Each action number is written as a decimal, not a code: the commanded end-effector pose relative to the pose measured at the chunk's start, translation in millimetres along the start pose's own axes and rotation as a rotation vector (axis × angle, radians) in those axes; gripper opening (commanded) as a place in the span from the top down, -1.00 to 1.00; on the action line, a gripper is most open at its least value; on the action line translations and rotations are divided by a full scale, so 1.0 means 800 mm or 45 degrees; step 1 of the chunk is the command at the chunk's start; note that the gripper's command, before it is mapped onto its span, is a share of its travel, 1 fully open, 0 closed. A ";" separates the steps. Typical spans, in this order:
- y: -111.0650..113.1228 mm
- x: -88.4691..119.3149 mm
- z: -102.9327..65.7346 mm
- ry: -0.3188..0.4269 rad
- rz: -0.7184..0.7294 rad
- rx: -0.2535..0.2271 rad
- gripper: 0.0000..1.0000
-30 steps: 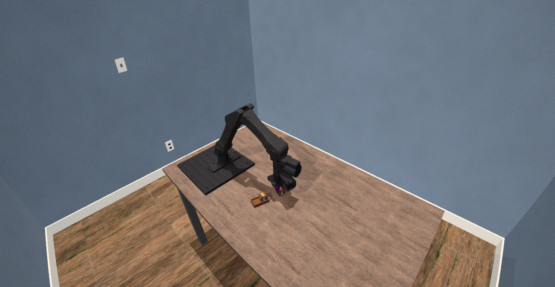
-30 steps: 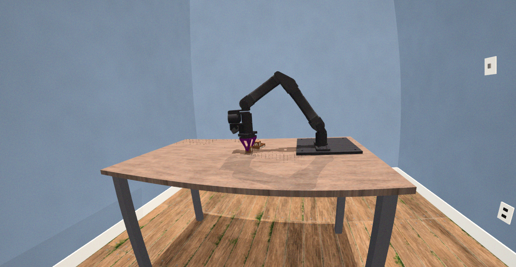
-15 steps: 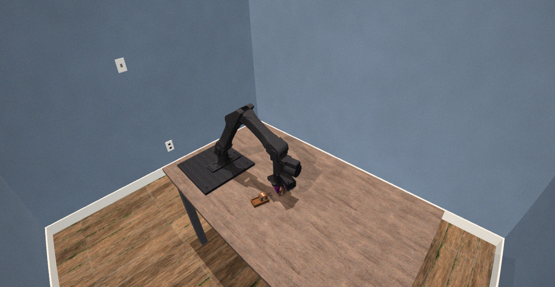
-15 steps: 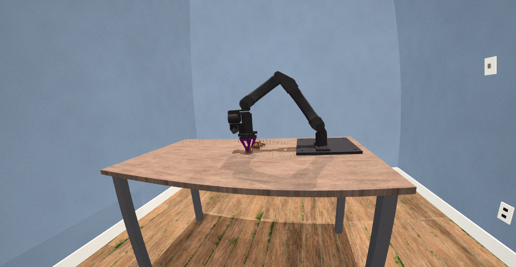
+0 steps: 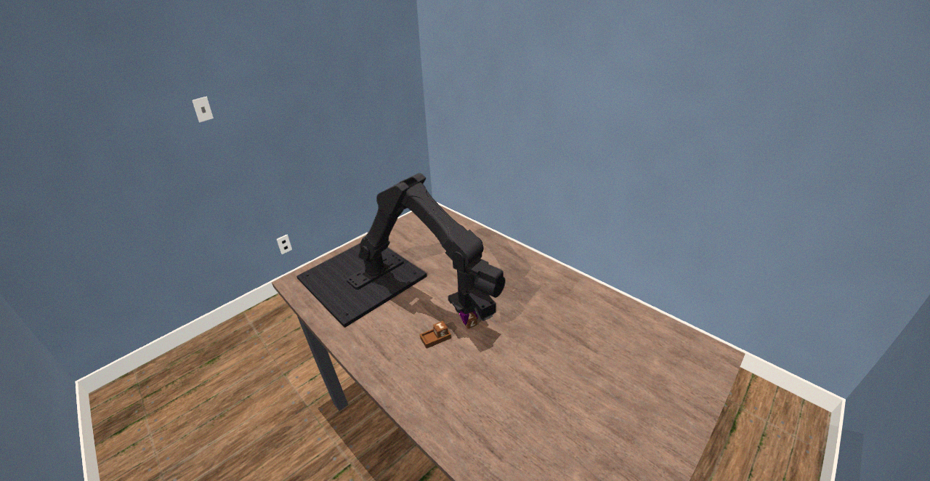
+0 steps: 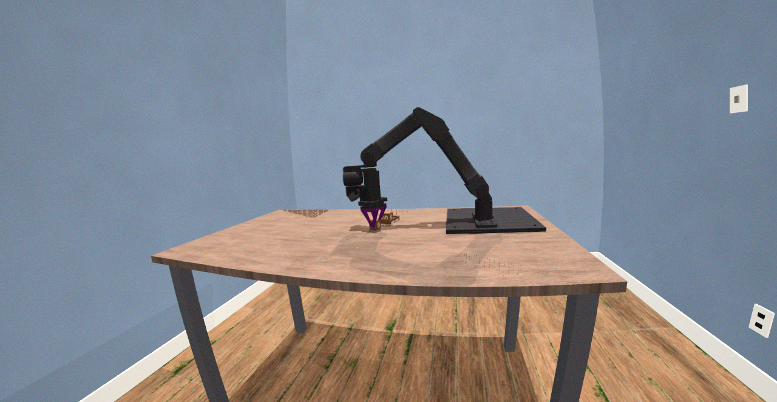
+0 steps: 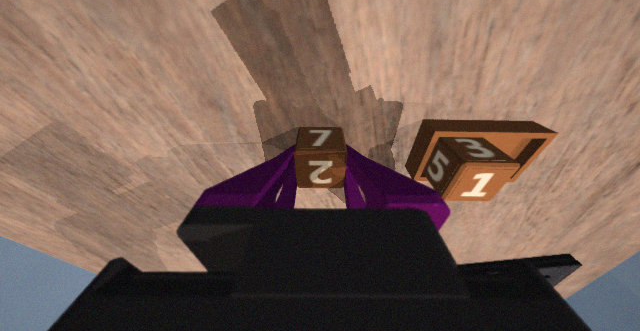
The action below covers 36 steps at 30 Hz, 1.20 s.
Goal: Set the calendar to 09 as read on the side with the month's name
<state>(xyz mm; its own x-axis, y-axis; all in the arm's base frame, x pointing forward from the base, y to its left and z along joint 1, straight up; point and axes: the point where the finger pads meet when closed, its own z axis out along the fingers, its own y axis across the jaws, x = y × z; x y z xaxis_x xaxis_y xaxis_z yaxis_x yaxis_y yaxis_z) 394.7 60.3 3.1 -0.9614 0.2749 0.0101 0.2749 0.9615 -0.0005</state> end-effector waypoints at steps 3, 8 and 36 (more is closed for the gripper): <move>0.000 -0.004 -0.005 -0.022 0.000 -0.003 0.45; 0.000 -0.004 -0.005 -0.022 0.000 -0.003 0.45; 0.000 -0.004 -0.005 -0.022 0.000 -0.003 0.07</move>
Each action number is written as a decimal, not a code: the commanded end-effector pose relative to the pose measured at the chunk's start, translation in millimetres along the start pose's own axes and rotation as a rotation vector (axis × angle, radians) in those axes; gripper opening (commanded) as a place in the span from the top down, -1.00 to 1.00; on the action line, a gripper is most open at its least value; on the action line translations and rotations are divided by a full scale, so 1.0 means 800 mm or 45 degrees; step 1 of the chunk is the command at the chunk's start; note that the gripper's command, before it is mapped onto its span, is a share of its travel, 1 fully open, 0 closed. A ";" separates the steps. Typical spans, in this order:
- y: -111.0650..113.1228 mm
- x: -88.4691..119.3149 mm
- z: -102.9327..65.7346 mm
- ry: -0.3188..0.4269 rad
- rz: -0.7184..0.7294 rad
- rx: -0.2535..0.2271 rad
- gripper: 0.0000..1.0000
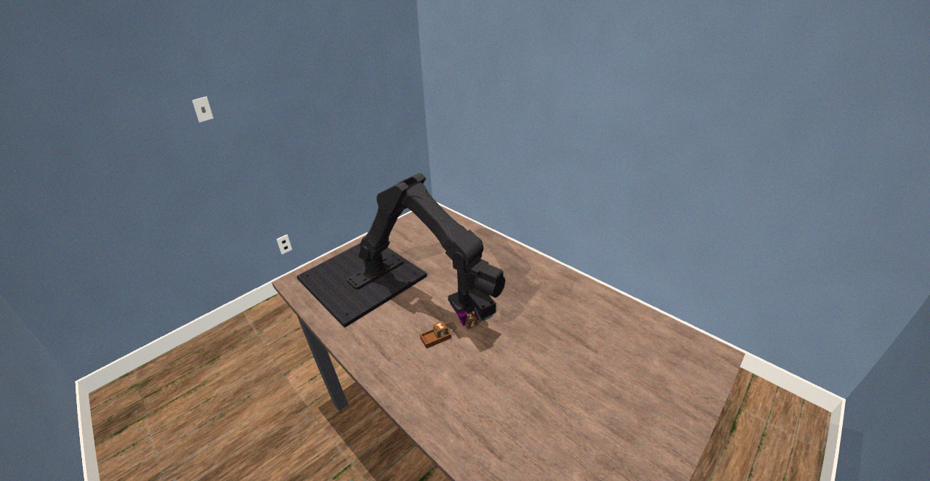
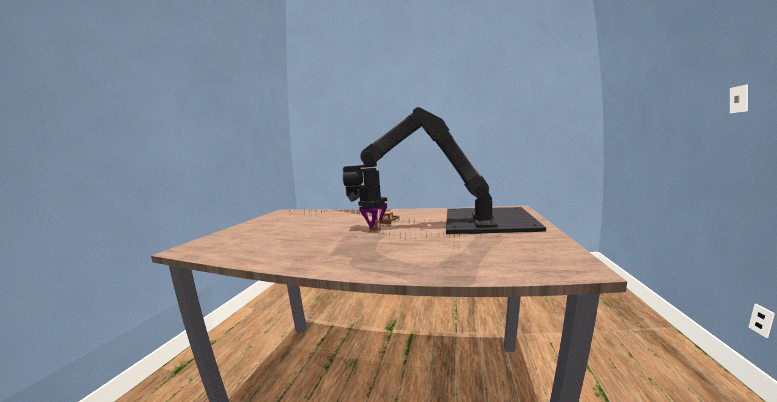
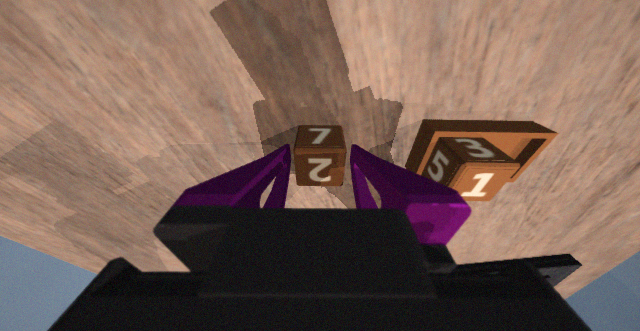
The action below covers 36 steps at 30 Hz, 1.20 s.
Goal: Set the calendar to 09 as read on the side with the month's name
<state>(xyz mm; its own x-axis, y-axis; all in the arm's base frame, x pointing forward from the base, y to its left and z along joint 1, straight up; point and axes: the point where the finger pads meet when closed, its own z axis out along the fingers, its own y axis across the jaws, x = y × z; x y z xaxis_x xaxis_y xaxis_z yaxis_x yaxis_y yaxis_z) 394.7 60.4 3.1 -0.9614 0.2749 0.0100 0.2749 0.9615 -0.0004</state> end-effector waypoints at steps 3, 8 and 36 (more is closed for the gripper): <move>0.000 -0.004 -0.005 -0.022 0.000 -0.003 0.07; 0.000 -0.004 -0.010 -0.022 0.000 -0.003 0.07; 0.000 -0.003 -0.118 -0.022 0.000 -0.003 -1.00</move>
